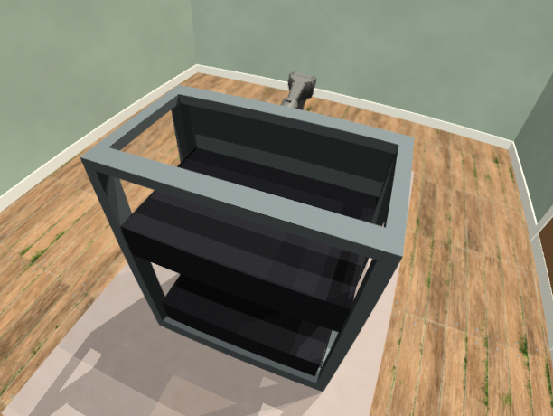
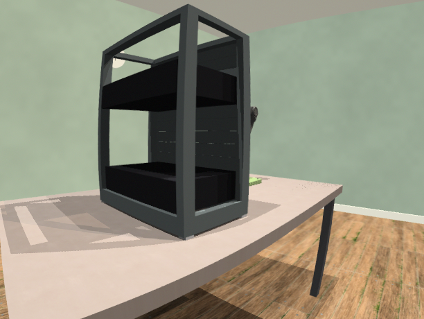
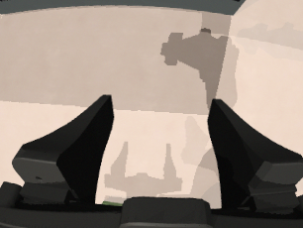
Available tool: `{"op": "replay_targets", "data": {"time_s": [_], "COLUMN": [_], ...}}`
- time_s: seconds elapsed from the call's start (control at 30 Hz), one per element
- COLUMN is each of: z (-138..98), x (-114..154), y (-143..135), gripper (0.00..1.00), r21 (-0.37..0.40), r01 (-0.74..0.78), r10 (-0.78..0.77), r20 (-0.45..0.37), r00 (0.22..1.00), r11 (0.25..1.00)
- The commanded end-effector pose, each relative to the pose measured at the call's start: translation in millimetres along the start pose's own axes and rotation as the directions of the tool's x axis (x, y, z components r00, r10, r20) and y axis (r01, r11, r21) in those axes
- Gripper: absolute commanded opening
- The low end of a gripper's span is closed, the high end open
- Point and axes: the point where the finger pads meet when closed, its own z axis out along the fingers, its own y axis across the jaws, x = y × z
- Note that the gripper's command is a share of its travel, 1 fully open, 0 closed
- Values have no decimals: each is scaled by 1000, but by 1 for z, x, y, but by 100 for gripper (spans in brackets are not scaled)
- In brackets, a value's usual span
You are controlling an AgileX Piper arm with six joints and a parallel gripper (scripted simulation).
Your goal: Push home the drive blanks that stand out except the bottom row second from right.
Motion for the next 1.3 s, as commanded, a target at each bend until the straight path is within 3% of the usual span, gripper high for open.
{"op": "replay_targets", "data": {"time_s": [0.0,0.8,1.27], "z": [-1,0,-8], "x": [0,2,-2], "y": [0,5,4], "gripper": [100,100,100], "r21": [-1,-9,22], "r01": [5,45,105], "r10": [-5,-45,-106], "r20": [3,1,27], "r00": [1000,999,994], "r11": [1000,999,994]}}
